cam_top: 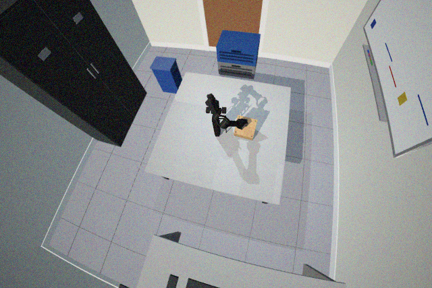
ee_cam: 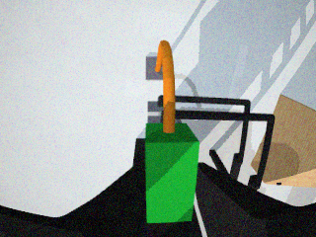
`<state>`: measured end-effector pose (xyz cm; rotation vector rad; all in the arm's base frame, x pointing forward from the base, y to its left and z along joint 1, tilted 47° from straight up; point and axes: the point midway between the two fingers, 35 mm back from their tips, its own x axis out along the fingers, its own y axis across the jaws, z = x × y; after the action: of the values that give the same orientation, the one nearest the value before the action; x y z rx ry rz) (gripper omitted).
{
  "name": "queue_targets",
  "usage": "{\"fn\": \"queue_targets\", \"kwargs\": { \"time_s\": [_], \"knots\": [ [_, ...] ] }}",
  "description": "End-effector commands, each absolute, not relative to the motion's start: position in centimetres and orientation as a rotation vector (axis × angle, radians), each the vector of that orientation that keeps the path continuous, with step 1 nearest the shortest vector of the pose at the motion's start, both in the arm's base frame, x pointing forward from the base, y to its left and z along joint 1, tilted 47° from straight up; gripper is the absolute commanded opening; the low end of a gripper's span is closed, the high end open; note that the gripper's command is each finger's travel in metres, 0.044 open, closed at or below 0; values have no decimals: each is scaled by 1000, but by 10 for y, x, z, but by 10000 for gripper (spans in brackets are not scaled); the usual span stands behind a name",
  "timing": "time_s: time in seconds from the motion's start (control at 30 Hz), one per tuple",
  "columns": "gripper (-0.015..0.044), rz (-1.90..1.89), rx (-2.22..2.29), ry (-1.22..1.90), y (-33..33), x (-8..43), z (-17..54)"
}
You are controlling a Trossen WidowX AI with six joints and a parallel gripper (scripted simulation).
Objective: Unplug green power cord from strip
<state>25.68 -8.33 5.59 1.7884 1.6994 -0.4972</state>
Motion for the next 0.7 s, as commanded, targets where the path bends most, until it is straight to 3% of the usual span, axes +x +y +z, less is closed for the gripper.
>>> {"fn": "queue_targets", "kwargs": {
  "time_s": [0.0, 0.23, 0.67],
  "knots": [
    [0, -538, 1754, 1636, -111, 261, 41],
    [0, -539, 1755, 1635, -120, 262, 35],
    [341, -537, 1759, 1636, -109, 264, 37]
  ]
}}
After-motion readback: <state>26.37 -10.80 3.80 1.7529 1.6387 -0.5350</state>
